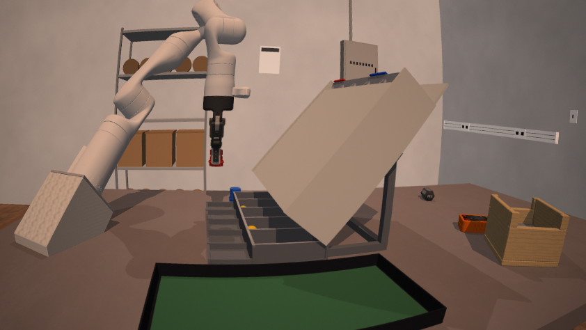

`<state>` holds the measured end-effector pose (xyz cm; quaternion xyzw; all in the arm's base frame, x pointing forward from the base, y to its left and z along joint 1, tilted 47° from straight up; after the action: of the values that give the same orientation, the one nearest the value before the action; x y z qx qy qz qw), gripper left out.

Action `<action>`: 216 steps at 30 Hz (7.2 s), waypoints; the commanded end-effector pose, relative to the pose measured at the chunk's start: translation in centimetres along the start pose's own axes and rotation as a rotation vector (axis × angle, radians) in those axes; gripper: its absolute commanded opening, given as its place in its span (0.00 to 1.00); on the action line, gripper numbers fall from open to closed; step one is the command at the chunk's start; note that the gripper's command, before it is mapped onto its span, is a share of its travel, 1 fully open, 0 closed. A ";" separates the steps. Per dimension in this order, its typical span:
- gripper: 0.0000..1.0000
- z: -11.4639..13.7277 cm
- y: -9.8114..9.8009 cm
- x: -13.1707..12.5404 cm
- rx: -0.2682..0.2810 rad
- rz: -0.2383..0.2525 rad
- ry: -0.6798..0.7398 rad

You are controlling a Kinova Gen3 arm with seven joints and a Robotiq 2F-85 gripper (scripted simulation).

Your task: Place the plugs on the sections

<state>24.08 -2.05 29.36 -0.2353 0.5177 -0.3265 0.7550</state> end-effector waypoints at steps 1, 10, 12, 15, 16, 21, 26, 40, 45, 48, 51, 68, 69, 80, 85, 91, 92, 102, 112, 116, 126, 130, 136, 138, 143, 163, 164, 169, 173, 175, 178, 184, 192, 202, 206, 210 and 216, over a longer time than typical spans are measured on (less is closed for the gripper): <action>0.00 1.1 0.1 4.6 -0.005 -0.007 0.001; 0.00 1.1 0.1 4.6 -0.005 -0.007 0.001; 0.00 1.1 0.1 4.6 -0.005 -0.007 0.001; 0.00 1.2 2.5 4.5 -0.004 -0.009 -0.002; 0.00 1.2 2.5 4.5 -0.004 -0.009 -0.002; 0.00 1.2 2.5 4.5 -0.004 -0.009 -0.002; 0.00 1.2 2.5 4.5 -0.004 -0.009 -0.002; 0.00 1.2 5.0 4.5 -0.003 -0.009 -0.002; 0.00 1.2 5.0 4.5 -0.003 -0.009 -0.002; 0.00 1.2 5.0 4.5 -0.003 -0.009 -0.002; 0.00 1.2 7.5 4.4 -0.003 -0.009 -0.002; 0.00 1.2 10.0 4.4 -0.003 -0.010 -0.002; 0.00 1.2 10.0 4.4 -0.003 -0.010 -0.002; 0.00 1.2 10.0 4.4 -0.003 -0.010 -0.002; 0.00 1.3 11.8 4.4 -0.002 -0.010 -0.002; 0.00 1.3 11.8 4.4 -0.002 -0.010 -0.002; 0.00 1.3 11.8 4.4 -0.002 -0.010 -0.002; 0.42 1.3 11.7 4.4 -0.002 -0.011 -0.002; 0.42 1.3 11.7 4.4 -0.002 -0.011 -0.002; 0.42 1.3 11.7 4.4 -0.002 -0.011 -0.002; 0.42 1.3 11.7 4.4 -0.002 -0.011 -0.002; 0.42 1.3 11.7 4.4 -0.002 -0.011 -0.002; 0.42 1.3 11.7 4.4 -0.002 -0.011 -0.002; 0.42 1.3 11.7 4.4 -0.002 -0.011 -0.002; 0.42 1.3 11.7 4.4 -0.002 -0.011 -0.002; 0.42 1.3 11.7 4.4 -0.002 -0.011 -0.002; 0.42 1.3 11.7 4.4 -0.002 -0.011 -0.002; 0.42 1.3 11.7 4.4 -0.002 -0.011 -0.002; 0.42 1.3 11.7 4.4 -0.002 -0.011 -0.002; 0.42 1.3 11.7 4.4 -0.002 -0.011 -0.002; 0.42 1.3 11.7 4.4 -0.002 -0.011 -0.002; 0.42 1.3 11.7 4.4 -0.002 -0.011 -0.002; 0.65 1.3 11.7 4.4 -0.002 -0.011 -0.002; 0.65 1.3 11.7 4.4 -0.002 -0.011 -0.002; 0.65 1.3 11.7 4.4 -0.002 -0.011 -0.002; 0.65 1.3 11.7 4.4 -0.002 -0.011 -0.002; 0.65 1.3 11.7 4.4 -0.002 -0.011 -0.002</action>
<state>29.35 2.71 18.92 -0.2396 0.5160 -0.3295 0.7535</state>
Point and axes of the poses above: the point where the finger pads meet when closed, its own y axis out along the fingers, its own x axis across the jaws, z = x × y, the point moved 9 cm from there along -y, back along the fingers, and after that the axes turned 3 degrees about -y, right-handed, at the moved point
